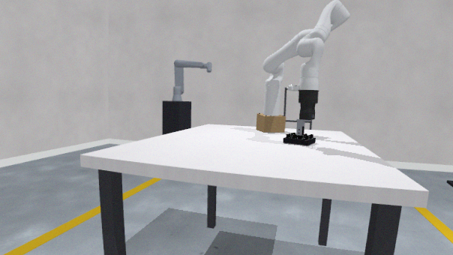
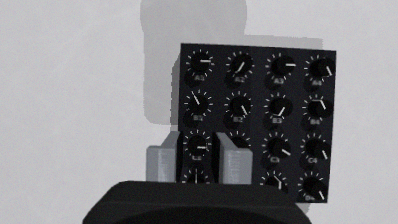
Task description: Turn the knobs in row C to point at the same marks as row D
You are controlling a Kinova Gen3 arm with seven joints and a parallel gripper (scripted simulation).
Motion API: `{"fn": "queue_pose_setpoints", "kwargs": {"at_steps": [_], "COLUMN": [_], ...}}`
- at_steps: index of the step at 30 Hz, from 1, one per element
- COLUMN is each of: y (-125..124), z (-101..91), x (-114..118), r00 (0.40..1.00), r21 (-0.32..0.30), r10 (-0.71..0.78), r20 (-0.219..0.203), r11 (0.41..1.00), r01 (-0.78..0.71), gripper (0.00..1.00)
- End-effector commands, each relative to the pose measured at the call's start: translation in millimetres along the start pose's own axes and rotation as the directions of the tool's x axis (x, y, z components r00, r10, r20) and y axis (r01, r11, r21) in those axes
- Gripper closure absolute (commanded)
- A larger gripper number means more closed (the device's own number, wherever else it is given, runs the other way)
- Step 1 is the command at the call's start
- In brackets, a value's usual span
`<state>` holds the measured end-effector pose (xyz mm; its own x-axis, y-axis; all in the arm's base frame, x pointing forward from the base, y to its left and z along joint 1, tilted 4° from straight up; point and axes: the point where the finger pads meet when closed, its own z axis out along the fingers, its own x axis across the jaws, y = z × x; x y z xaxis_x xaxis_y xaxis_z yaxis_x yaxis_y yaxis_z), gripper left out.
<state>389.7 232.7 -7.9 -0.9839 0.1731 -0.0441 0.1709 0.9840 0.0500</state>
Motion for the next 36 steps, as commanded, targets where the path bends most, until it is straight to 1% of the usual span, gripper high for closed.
{"fn": "queue_pose_setpoints", "kwargs": {"at_steps": [1, 15, 36], "y": [-0.5, -0.5, -0.5], "z": [1.7, 10.0, 10.5], "x": [-0.4, -0.4, -0.4], "r00": [1.000, 1.000, 1.000], "r21": [0.001, 0.001, 0.001], "r10": [0.001, 0.001, 0.001], "r20": [0.000, 0.000, 0.000], "r11": [1.000, 1.000, 1.000], "r01": [-0.001, -0.001, -0.001], "gripper": [0.54, 0.54, 0.54]}}
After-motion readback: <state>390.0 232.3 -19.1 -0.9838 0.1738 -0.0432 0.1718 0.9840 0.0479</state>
